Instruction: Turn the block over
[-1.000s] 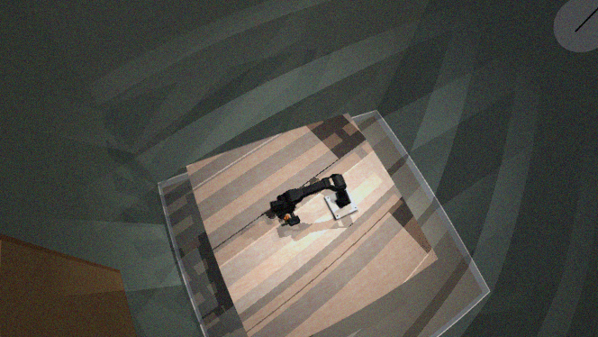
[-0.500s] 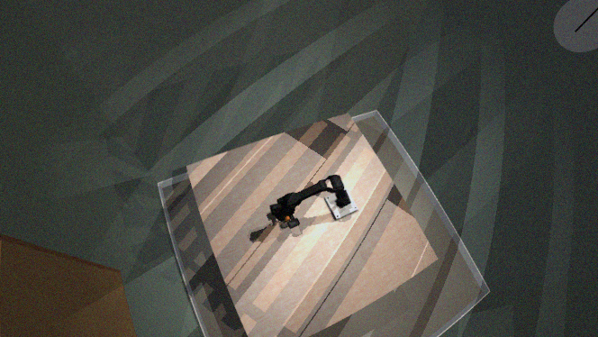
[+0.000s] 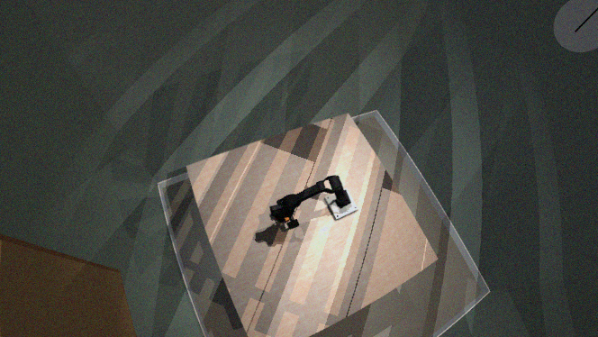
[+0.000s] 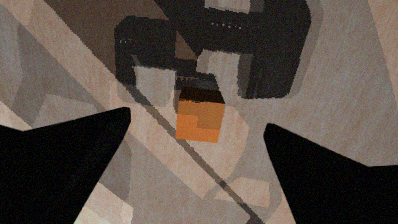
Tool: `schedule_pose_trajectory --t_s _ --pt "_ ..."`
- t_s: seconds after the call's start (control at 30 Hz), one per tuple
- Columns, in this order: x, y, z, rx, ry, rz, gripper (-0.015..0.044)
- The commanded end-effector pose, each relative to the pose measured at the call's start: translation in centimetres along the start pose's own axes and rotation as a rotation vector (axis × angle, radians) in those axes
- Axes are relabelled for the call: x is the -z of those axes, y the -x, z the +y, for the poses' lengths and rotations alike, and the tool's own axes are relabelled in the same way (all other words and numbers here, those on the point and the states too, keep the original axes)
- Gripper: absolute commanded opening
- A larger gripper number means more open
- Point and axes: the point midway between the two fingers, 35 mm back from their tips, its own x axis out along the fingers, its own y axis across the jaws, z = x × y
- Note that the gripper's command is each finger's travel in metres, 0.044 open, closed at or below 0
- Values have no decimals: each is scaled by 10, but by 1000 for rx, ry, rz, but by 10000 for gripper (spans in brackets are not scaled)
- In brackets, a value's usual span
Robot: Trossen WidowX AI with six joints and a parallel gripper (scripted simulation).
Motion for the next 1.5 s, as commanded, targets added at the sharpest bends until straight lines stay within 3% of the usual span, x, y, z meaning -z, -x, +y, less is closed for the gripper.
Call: schedule_pose_trajectory --t_s 0.0,0.27,0.67,1.2,1.47 --pt "2 -12 0 2 -5 14 440" --pt "2 -21 0 2 -5 14 440" --pt "2 -21 0 2 -5 14 125" --pt "2 -20 0 2 -5 14 0" --pt "2 9 0 2 -5 14 0"
